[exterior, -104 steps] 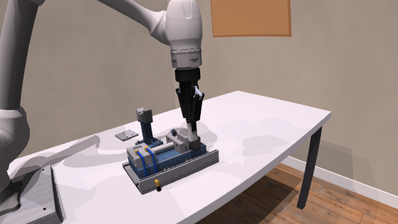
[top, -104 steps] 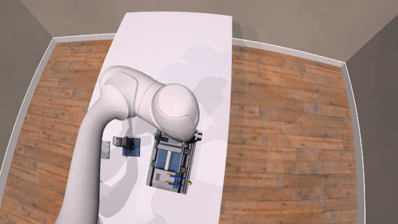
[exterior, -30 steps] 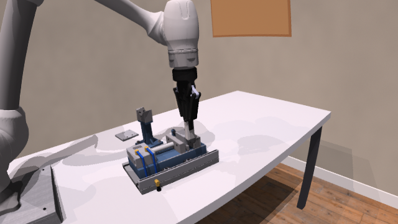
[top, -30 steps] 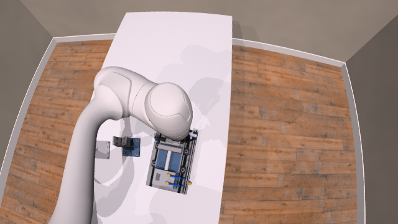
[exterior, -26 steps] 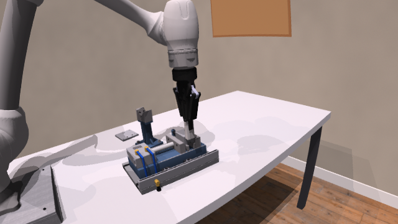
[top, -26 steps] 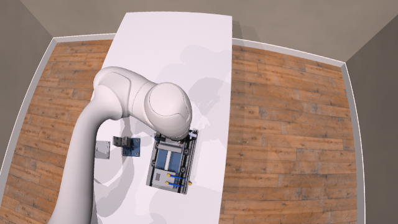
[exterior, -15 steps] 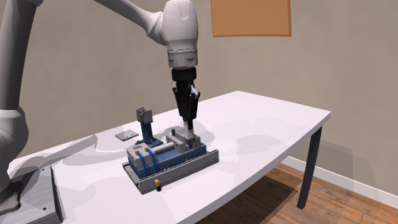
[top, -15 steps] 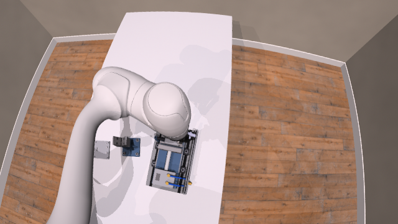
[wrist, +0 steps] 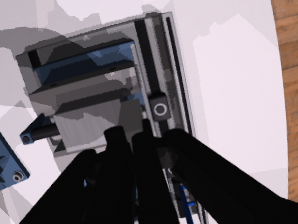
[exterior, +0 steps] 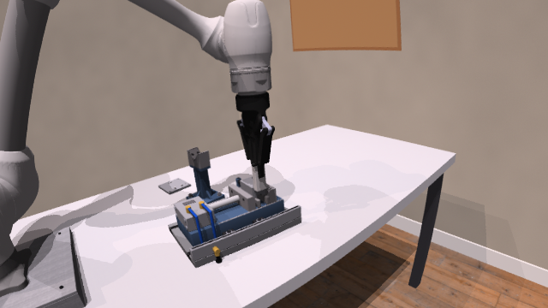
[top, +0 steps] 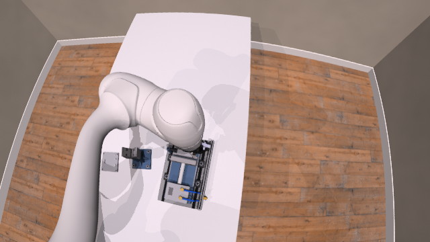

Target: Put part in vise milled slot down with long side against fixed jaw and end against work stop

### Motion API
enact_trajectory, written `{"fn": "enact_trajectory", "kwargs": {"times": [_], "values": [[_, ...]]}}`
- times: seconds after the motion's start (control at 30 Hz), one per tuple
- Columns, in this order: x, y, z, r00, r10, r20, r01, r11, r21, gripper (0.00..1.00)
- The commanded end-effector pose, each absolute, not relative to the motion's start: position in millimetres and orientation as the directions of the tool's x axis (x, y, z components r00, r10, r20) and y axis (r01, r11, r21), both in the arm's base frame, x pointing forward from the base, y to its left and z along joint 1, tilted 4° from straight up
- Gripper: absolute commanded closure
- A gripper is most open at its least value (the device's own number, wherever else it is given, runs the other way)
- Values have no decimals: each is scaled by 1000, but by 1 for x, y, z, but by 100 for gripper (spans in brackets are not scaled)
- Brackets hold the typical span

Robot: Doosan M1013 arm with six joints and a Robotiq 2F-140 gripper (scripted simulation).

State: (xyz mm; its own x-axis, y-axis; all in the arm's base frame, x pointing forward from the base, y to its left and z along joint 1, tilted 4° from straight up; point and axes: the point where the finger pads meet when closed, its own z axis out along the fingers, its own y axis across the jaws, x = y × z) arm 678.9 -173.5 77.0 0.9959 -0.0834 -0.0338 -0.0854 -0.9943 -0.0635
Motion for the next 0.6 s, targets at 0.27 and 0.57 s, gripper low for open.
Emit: {"fn": "enact_trajectory", "kwargs": {"times": [0.27, 0.57], "values": [[679, -172, 77, 996, -83, -34, -85, -994, -64, 100], [679, -170, 77, 996, -83, -34, -85, -994, -64, 100]]}}
